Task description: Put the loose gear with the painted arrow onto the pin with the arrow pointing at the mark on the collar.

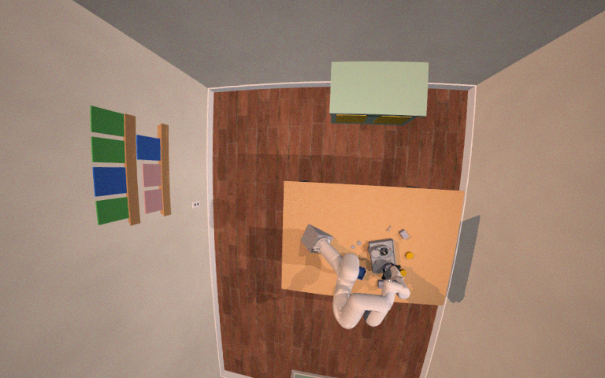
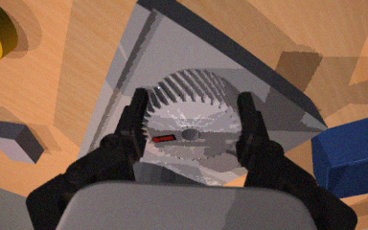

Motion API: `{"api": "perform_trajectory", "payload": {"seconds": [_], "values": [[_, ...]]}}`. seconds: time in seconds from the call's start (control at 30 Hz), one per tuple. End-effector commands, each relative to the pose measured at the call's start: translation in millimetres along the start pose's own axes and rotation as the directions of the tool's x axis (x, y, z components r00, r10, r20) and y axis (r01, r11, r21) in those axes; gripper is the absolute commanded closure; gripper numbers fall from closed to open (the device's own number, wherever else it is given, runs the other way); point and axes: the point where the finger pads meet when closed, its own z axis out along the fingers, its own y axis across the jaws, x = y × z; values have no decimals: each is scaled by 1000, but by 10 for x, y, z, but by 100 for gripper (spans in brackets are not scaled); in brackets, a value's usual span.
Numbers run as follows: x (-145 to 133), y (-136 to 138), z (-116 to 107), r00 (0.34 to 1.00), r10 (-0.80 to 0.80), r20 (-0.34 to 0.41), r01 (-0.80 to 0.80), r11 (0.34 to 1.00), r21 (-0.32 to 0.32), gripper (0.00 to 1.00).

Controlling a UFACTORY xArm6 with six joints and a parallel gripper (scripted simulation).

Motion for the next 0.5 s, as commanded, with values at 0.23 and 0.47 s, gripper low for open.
{"api": "perform_trajectory", "payload": {"seconds": [0.23, 0.47], "values": [[13, -9, -71, 1000, 0, -3, 0, 1000, 2, 100], [12, -8, -182, 1000, 0, -3, 0, 1000, 2, 100]]}}
